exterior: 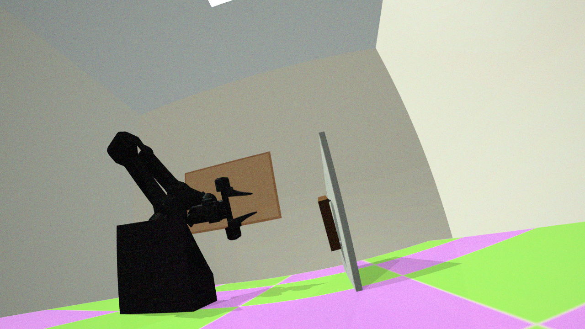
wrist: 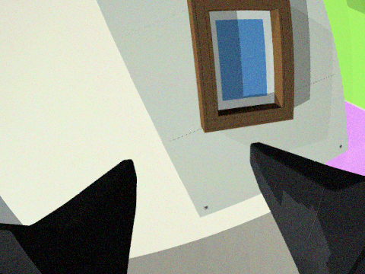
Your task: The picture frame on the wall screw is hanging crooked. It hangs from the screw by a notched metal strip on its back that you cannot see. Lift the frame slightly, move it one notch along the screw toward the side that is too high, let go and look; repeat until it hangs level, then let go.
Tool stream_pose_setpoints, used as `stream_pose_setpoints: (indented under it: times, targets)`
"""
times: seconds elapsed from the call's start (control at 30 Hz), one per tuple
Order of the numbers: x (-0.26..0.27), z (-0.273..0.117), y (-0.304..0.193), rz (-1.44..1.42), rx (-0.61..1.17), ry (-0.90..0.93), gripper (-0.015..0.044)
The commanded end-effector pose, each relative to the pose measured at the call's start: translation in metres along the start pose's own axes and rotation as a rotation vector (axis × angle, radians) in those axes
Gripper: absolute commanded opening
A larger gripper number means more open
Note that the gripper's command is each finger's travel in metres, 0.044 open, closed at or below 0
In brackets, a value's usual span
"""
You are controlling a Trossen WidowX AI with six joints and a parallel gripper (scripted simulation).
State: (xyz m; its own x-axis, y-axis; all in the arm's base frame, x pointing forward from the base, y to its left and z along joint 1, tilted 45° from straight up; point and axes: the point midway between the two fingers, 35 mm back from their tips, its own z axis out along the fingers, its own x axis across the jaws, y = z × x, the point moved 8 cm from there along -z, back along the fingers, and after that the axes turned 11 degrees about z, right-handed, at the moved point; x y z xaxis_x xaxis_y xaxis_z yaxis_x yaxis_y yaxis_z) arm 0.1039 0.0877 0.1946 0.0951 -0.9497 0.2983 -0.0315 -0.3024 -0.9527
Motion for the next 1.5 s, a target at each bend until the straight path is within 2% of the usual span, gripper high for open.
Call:
stream_pose_setpoints:
  times: [0.0,0.63,1.17,1.47]
  targets:
    - [0.0,0.0,0.0,-0.007,0.0,-0.003,0.026]
    - [-0.001,0.001,0.0,0.0,0.0,0.0,0.026]
    - [-0.035,0.069,0.02,-0.009,0.002,-0.002,0.026]
    - [-0.034,0.074,0.024,-0.01,0.003,-0.001,0.026]
